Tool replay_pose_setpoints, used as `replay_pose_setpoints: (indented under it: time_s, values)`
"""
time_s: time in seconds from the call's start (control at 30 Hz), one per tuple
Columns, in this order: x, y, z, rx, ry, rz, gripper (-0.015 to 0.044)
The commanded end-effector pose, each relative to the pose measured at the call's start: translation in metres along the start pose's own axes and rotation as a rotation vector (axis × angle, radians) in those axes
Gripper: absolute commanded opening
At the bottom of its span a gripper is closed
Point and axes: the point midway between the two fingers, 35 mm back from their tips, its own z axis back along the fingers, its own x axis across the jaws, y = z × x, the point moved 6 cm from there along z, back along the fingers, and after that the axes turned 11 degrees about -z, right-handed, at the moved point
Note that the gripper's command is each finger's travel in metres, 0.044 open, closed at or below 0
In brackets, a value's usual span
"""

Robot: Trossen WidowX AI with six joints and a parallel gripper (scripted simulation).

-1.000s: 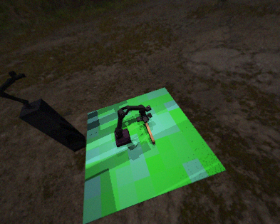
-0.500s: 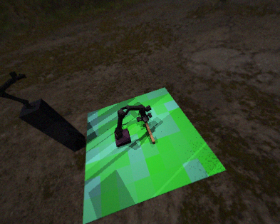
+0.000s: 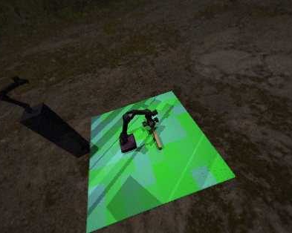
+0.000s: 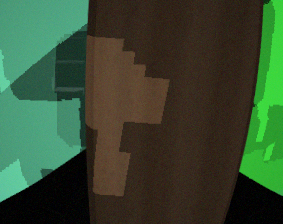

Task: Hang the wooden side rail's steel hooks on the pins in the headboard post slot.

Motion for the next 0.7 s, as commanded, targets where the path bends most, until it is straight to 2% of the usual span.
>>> replay_pose_setpoints:
  time_s: [0.0, 0.67]
  values:
    - [0.0007, 0.0005, -0.0001, 0.004, -0.004, -0.003, 0.0]
    - [0.0007, 0.0006, -0.0035, 0.004, -0.004, -0.003, 0.0]
